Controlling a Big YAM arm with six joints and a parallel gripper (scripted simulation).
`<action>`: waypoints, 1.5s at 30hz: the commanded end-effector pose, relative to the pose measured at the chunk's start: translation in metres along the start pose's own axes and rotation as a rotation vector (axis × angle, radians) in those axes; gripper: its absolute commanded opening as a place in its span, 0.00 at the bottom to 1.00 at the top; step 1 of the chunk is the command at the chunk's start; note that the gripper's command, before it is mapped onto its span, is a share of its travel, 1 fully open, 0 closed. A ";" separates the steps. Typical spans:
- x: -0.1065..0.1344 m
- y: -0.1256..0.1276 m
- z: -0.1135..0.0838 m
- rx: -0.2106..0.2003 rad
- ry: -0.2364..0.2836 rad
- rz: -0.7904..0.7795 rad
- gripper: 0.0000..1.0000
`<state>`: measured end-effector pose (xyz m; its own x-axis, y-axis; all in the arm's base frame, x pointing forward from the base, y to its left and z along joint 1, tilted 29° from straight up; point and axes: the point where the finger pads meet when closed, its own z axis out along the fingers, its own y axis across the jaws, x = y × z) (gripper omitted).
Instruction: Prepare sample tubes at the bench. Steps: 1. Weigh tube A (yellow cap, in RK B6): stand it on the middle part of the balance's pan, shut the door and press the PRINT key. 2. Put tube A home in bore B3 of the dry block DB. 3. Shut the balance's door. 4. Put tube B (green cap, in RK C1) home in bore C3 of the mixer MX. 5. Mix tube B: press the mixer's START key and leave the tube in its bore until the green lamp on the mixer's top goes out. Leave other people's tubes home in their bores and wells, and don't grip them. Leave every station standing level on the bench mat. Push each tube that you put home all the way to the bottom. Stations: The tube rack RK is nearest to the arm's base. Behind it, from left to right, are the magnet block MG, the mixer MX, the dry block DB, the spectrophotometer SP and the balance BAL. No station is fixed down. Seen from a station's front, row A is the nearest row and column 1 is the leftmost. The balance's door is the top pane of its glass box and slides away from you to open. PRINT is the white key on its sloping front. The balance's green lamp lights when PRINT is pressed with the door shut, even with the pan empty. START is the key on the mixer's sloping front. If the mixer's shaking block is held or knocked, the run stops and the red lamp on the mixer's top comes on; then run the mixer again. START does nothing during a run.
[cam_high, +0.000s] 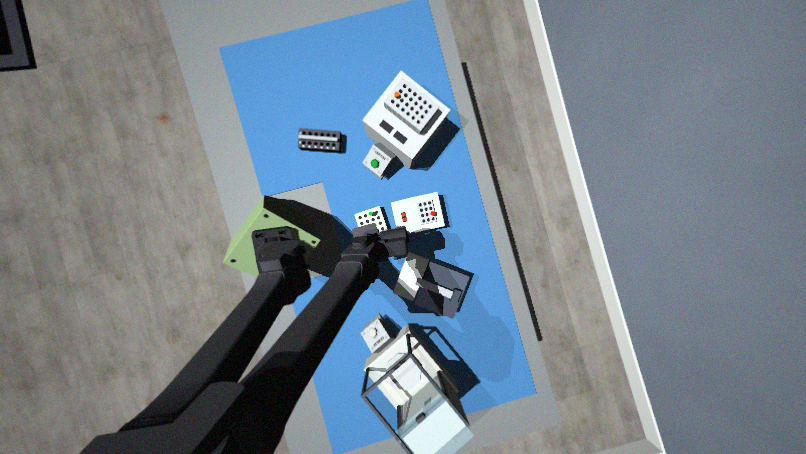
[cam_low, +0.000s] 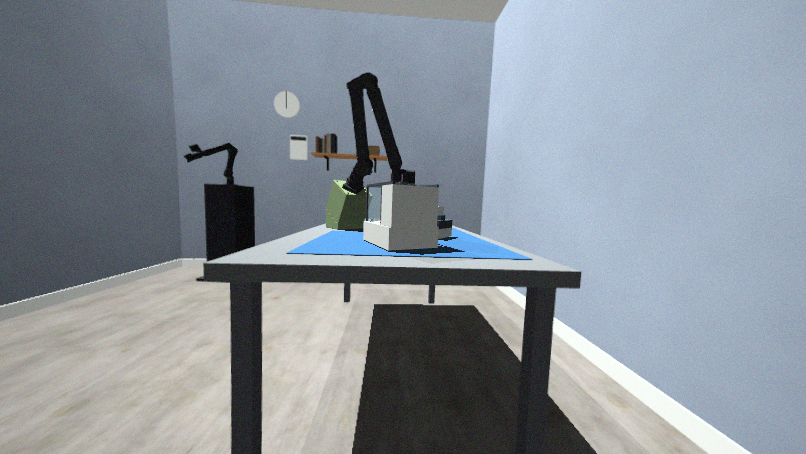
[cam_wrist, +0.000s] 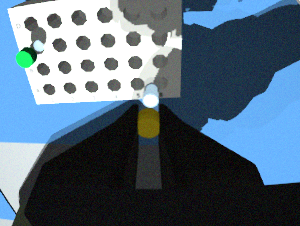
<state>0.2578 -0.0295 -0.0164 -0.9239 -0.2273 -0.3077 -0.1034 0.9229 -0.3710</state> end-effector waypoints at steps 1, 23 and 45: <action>-0.015 0.000 -0.010 -0.001 -0.025 0.017 0.09; -0.006 0.000 -0.006 -0.001 -0.007 0.012 0.09; -0.006 0.000 -0.006 -0.001 -0.007 0.012 0.09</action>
<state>0.2566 -0.0282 -0.0128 -0.9237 -0.2243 -0.3106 -0.1004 0.9241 -0.3687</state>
